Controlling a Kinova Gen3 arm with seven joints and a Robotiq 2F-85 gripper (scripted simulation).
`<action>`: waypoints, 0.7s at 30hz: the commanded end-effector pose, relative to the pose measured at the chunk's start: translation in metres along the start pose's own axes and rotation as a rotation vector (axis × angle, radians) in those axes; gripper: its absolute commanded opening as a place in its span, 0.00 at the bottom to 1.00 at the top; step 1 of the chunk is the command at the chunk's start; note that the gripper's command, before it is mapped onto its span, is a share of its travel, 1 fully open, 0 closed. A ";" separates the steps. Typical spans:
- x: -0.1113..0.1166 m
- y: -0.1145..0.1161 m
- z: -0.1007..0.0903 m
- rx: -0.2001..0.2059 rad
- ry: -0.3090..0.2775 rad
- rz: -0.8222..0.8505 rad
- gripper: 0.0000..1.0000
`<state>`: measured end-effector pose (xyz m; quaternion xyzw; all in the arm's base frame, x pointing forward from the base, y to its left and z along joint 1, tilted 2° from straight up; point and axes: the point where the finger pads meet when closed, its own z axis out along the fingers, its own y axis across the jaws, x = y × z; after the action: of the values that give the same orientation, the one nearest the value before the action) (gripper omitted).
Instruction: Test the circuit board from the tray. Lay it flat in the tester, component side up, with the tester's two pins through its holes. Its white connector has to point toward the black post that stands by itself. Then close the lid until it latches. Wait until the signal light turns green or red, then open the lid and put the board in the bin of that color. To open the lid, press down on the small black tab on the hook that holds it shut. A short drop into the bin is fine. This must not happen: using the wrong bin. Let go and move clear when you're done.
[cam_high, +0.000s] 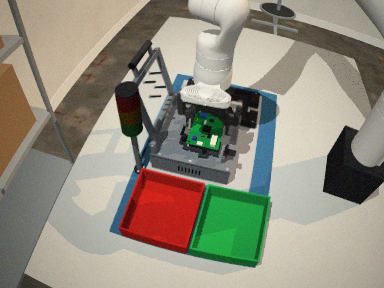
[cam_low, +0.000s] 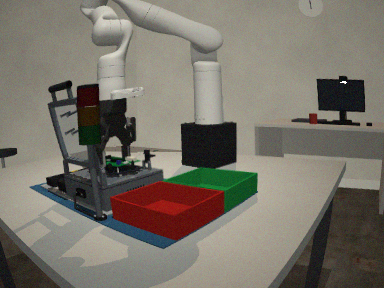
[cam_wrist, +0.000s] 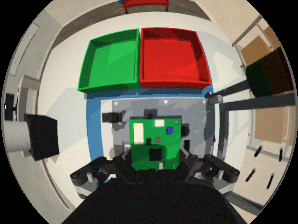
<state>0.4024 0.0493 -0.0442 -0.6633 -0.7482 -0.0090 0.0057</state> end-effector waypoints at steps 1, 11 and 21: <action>-0.001 0.000 0.001 -0.001 0.002 0.009 0.77; -0.001 0.000 0.003 -0.001 0.002 0.009 0.77; -0.001 0.000 0.004 -0.001 0.002 0.009 0.77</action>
<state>0.4021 0.0486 -0.0467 -0.6640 -0.7477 -0.0084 0.0057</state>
